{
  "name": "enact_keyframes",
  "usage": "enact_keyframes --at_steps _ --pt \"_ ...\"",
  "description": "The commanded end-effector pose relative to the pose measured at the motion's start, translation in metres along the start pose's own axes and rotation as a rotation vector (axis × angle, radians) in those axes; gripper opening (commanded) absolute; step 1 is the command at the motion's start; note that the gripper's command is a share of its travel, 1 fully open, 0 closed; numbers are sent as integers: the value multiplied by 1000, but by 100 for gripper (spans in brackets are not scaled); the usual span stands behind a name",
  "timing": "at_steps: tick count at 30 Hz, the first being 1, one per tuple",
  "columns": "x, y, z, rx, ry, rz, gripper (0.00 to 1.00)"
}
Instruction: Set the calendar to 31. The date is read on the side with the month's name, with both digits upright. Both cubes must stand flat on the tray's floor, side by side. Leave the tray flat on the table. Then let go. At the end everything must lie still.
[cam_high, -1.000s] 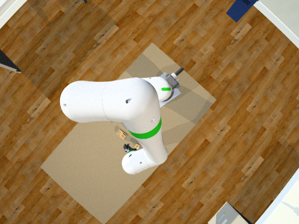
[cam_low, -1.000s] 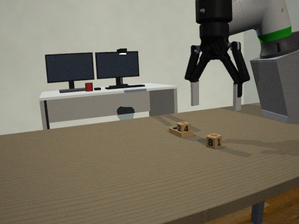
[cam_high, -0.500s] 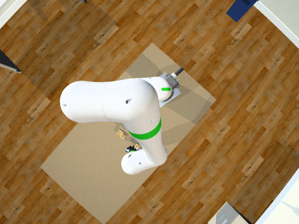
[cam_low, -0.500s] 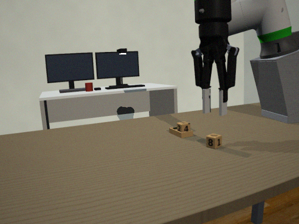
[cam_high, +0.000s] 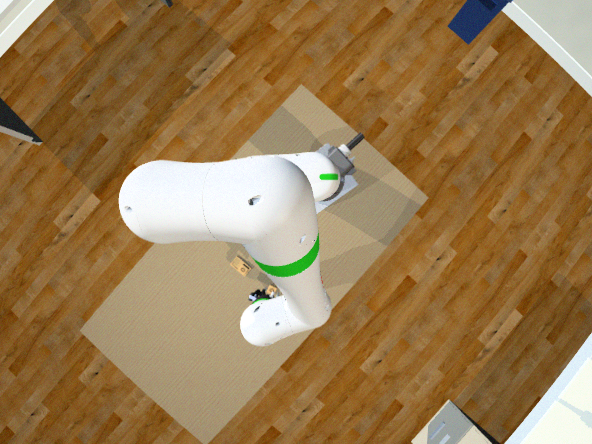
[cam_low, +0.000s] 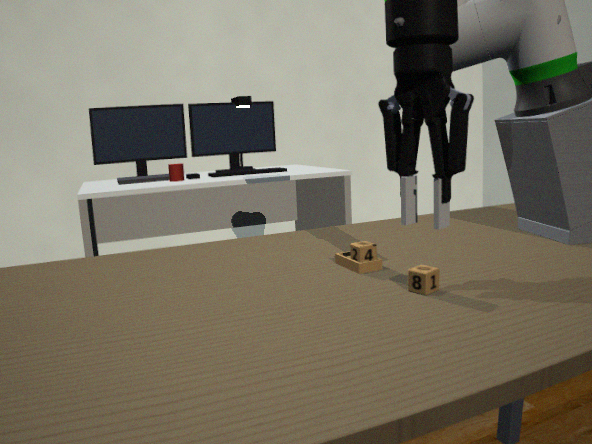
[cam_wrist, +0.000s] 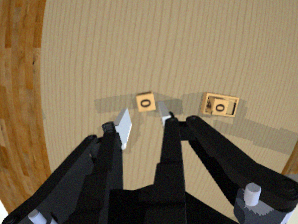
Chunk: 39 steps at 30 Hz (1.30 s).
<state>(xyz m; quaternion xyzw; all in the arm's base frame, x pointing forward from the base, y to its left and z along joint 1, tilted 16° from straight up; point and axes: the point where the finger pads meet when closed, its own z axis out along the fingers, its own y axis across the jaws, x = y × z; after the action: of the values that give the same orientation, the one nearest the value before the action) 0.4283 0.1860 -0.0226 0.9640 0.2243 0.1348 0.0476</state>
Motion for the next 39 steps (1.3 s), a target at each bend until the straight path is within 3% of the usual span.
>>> enact_keyframes --at_steps 1,17,39 --pt "0 0 0 0 0 0 29" --pt "0 0 4 0 0 0 29" --pt "1 1 32 0 0 0 29"
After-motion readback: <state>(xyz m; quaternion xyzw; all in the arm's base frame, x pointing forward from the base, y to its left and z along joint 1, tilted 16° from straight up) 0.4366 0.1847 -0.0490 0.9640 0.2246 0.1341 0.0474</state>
